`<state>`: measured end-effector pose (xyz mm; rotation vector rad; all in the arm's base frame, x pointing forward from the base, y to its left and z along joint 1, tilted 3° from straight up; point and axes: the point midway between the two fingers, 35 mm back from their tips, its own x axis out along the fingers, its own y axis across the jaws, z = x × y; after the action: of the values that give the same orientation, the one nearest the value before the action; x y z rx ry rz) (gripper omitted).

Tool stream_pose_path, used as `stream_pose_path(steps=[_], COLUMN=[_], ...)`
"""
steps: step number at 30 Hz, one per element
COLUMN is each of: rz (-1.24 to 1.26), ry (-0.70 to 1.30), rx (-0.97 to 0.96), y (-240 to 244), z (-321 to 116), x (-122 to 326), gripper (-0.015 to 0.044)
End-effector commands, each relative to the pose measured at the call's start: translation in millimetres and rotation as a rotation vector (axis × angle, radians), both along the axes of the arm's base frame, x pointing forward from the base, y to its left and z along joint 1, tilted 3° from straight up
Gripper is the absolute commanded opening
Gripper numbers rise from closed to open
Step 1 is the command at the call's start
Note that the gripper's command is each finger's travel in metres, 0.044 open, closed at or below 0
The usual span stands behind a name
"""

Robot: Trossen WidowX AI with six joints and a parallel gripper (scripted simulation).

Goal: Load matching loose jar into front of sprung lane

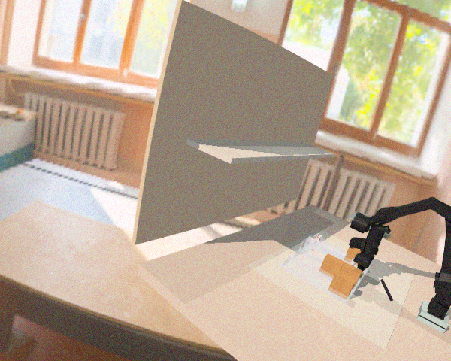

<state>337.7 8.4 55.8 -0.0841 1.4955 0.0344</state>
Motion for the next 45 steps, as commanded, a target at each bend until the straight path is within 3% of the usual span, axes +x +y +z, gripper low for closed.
stream_pose_path(steps=[1, 10, 21, 45], rz=[0.003, 0.003, 0.003, 0.003], ry=[-0.003, -0.003, -0.004, -0.002], rx=[0.003, 0.003, 0.003, 0.002], y=[-0.2, -0.2, -0.2, -1.5], z=[-0.2, -0.2, 0.0, 20.2], x=[-1.2, -1.2, -0.5, -20.0], gripper=[0.0, 0.0, 0.0278, 0.0278])
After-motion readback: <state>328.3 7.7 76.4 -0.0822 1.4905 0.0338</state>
